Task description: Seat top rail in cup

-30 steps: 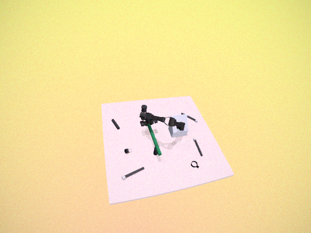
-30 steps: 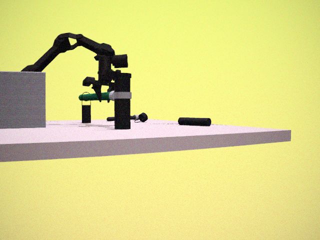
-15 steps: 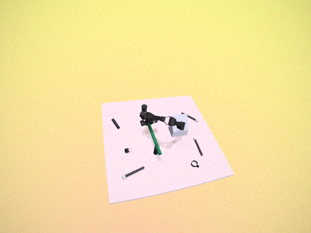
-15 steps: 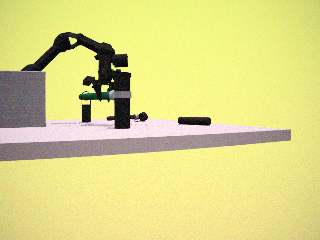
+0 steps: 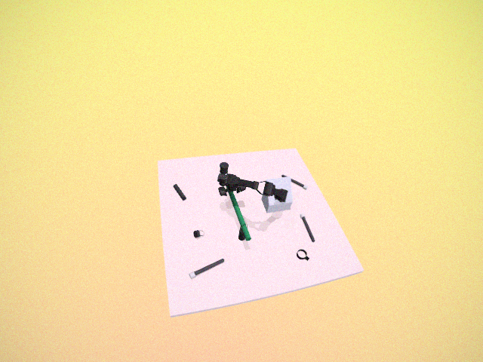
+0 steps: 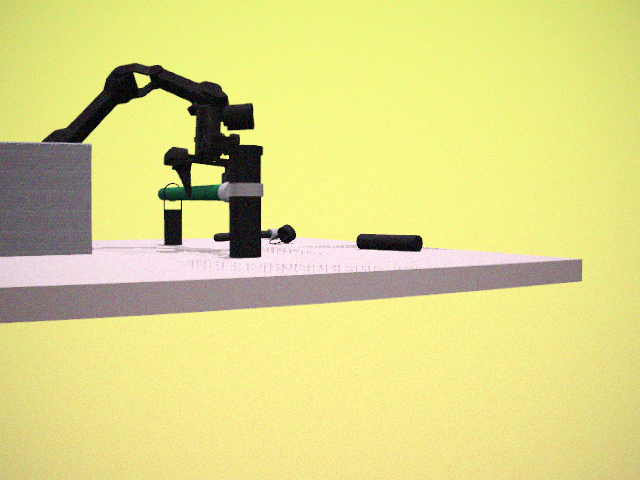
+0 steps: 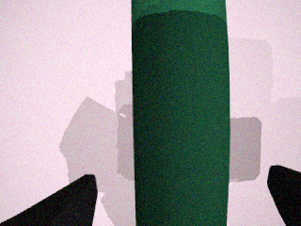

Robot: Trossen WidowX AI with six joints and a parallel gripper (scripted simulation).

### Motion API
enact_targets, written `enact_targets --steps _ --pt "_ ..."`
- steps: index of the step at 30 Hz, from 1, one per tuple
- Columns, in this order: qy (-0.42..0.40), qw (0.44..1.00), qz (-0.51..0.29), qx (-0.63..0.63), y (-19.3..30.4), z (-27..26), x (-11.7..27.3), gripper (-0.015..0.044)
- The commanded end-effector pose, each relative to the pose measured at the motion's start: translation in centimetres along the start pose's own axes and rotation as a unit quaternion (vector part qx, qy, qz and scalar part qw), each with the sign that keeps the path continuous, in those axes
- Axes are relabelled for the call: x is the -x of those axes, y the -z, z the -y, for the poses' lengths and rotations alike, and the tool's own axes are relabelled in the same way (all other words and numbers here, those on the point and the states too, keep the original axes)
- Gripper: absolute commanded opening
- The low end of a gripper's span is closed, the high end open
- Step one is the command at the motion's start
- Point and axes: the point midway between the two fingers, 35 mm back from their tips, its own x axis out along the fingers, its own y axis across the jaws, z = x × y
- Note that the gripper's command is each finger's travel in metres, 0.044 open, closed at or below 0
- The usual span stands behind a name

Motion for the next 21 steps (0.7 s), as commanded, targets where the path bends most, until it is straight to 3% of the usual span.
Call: enact_targets --steps 1,9,15,21 --pt "-0.005 1.0 0.003 0.004 1.2 -0.2 2.1 0.044" --pt "-0.004 1.0 0.003 0.003 1.7 0.0 3.1 0.044" --pt "-0.004 1.0 0.003 0.003 1.9 0.4 7.7 0.044" --pt "-0.004 1.0 0.003 0.003 2.0 0.4 7.9 0.044"
